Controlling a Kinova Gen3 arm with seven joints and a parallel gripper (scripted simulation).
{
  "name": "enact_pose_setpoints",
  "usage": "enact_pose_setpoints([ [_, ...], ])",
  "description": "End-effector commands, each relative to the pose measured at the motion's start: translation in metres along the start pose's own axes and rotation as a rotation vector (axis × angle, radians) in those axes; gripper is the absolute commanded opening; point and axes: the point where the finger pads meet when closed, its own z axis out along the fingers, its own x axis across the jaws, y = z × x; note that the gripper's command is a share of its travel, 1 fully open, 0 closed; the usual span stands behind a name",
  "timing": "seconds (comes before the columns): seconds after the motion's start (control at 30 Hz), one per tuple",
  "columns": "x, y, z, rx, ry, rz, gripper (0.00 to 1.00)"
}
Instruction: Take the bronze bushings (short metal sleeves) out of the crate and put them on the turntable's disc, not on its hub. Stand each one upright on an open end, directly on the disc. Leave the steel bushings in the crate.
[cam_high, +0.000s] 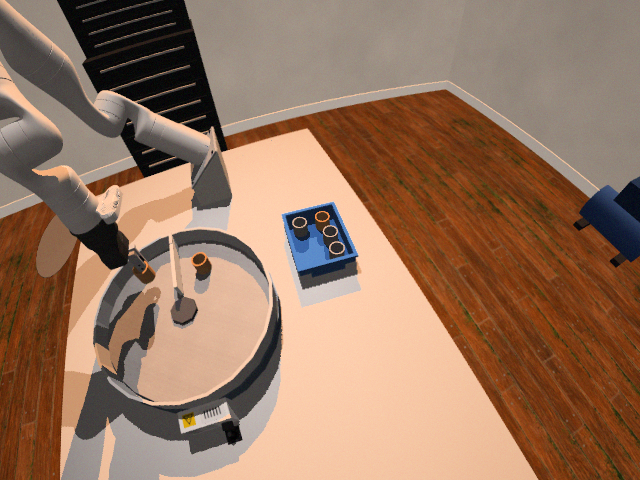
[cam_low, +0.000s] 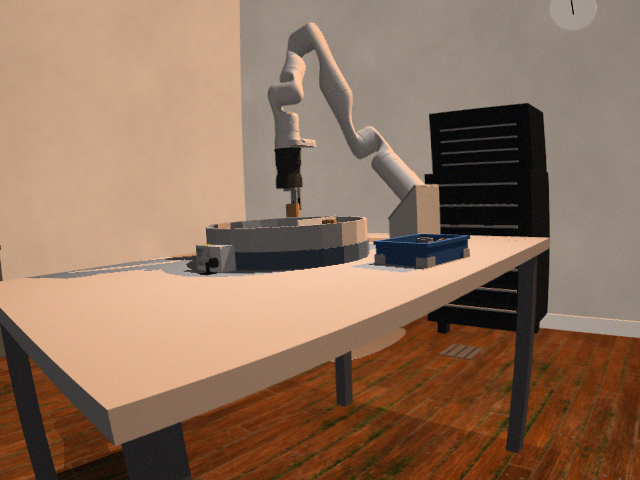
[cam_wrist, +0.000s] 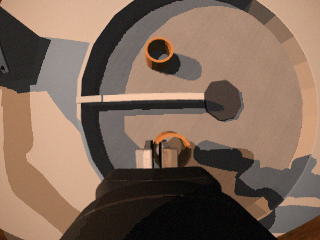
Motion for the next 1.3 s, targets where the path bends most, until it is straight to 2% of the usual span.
enact_pose_setpoints([
  [0.0,0.0002,0.0000,0.0001,-0.001,0.000,0.000,0.00],
  [0.97,0.0002,0.0000,0.0002,-0.001,0.000,0.000,0.00],
  [1.27,0.0002,0.0000,0.0064,-0.001,0.000,0.000,0.00],
])
